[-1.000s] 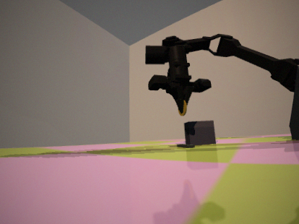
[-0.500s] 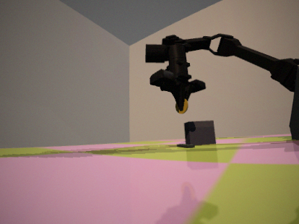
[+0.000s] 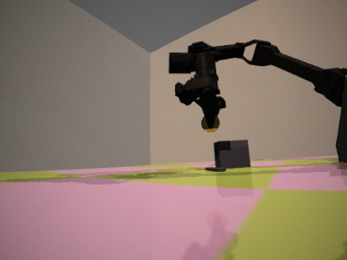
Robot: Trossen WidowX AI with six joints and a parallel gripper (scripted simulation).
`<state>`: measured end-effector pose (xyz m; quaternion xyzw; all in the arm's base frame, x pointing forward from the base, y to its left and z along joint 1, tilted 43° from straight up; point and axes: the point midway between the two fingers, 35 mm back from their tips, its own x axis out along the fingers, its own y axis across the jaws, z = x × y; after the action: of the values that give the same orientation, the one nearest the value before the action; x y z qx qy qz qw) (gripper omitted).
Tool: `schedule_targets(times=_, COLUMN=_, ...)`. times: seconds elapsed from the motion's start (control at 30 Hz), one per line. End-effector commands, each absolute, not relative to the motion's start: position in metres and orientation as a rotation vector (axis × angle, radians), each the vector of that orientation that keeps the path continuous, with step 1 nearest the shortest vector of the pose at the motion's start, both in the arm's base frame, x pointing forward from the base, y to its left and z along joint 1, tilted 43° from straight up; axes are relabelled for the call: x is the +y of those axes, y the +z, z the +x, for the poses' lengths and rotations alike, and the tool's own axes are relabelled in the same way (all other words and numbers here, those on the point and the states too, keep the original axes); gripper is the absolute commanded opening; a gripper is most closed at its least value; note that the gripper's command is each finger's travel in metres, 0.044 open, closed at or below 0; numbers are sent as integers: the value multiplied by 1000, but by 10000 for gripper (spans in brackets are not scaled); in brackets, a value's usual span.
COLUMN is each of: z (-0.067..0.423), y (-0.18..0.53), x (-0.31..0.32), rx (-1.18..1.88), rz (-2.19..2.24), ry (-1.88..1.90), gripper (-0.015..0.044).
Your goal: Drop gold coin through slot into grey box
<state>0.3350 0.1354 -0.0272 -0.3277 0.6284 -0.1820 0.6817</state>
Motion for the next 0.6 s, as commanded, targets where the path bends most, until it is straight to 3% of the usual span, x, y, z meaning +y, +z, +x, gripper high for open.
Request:
schedule_targets(times=0.0, z=336, y=-26, x=135, rx=1443, rz=-835, ry=-326, gripper=0)
schedule_targets(times=0.57, z=337, y=-23, x=132, rx=1524, rz=-1121, ry=-67, gripper=0)
